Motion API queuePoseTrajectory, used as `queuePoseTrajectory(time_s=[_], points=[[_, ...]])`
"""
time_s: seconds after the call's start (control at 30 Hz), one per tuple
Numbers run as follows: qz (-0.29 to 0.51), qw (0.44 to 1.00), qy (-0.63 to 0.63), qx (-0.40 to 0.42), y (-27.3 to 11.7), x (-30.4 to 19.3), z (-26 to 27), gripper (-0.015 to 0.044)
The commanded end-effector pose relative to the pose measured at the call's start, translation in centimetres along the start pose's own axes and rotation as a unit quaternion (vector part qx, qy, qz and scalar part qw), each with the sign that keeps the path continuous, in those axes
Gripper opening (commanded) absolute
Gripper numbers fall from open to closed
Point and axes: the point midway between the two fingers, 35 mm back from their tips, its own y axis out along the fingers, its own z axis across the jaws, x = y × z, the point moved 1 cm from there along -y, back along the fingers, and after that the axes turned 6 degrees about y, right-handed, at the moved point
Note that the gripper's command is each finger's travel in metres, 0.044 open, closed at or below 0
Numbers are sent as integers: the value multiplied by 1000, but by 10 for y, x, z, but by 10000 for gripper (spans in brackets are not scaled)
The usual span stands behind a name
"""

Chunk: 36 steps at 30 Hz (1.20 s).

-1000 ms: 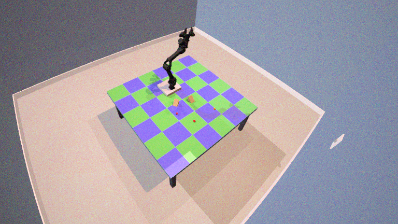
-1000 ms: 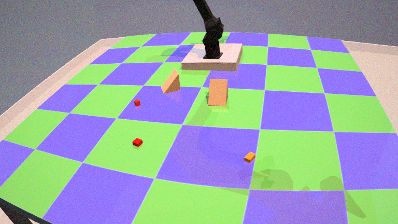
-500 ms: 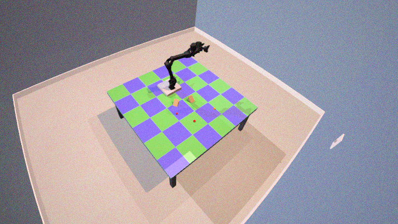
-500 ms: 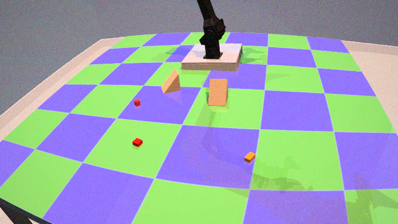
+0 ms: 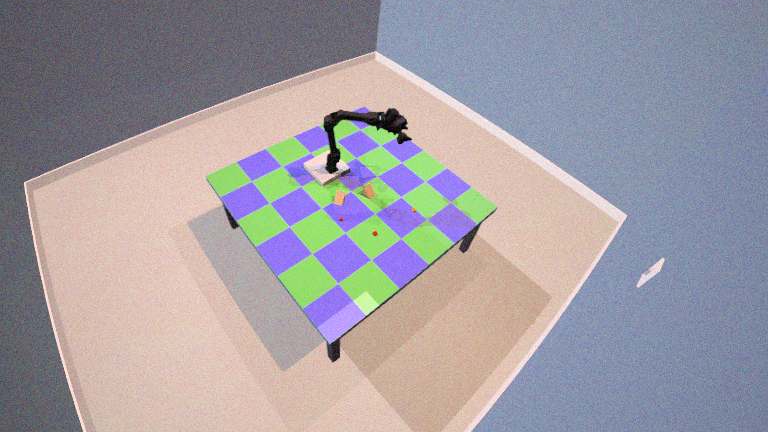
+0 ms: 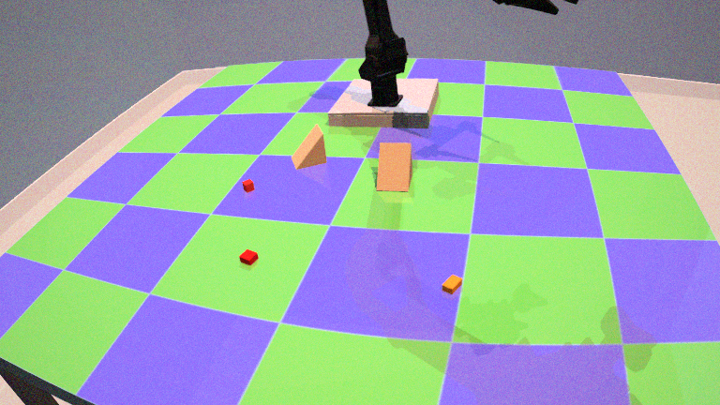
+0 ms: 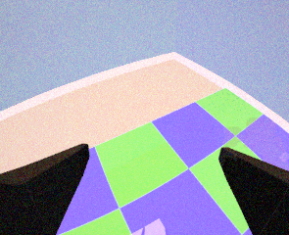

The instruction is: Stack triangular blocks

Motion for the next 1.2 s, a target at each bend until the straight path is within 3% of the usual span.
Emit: queuePoseTrajectory(time_s=[0.0, 0.3, 0.57, 1.17], points=[[87, 991, 72, -74, 4, -45, -55, 440], [263, 908, 241, -221, -30, -147, -150, 440], [400, 764, 390, -323, -97, -232, -191, 440], [403, 760, 393, -325, -92, -246, -195, 440]])
